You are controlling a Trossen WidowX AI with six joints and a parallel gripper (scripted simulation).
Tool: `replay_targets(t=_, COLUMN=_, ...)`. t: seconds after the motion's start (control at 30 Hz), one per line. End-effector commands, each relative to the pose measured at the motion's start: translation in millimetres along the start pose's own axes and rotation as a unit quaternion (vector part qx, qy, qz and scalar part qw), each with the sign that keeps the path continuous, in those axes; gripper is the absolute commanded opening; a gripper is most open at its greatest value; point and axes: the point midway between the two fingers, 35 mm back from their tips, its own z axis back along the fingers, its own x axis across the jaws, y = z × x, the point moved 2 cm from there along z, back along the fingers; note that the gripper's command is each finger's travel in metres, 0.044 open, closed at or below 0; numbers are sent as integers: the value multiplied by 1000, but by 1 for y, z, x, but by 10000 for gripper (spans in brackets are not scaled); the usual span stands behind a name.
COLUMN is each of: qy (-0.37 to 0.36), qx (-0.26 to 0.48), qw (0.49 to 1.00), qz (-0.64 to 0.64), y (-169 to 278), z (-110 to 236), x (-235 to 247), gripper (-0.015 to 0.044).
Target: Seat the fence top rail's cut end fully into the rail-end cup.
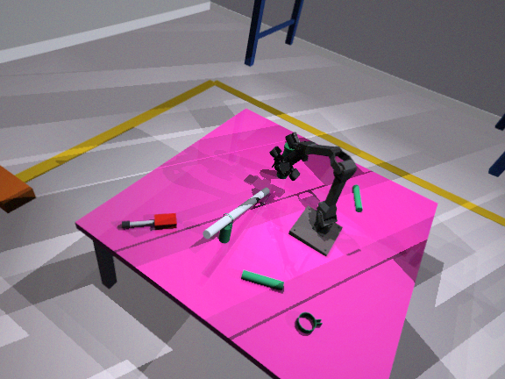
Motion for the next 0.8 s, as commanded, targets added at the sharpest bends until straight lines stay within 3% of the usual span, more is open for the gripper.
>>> replay_targets(t=0.0, qy=0, qx=-3, qw=1000, qz=9, y=1, z=1, x=2, gripper=0)
replay_targets(t=0.77, qy=-1, qx=0, qw=1000, qz=0, y=0, z=0, x=0, gripper=0)
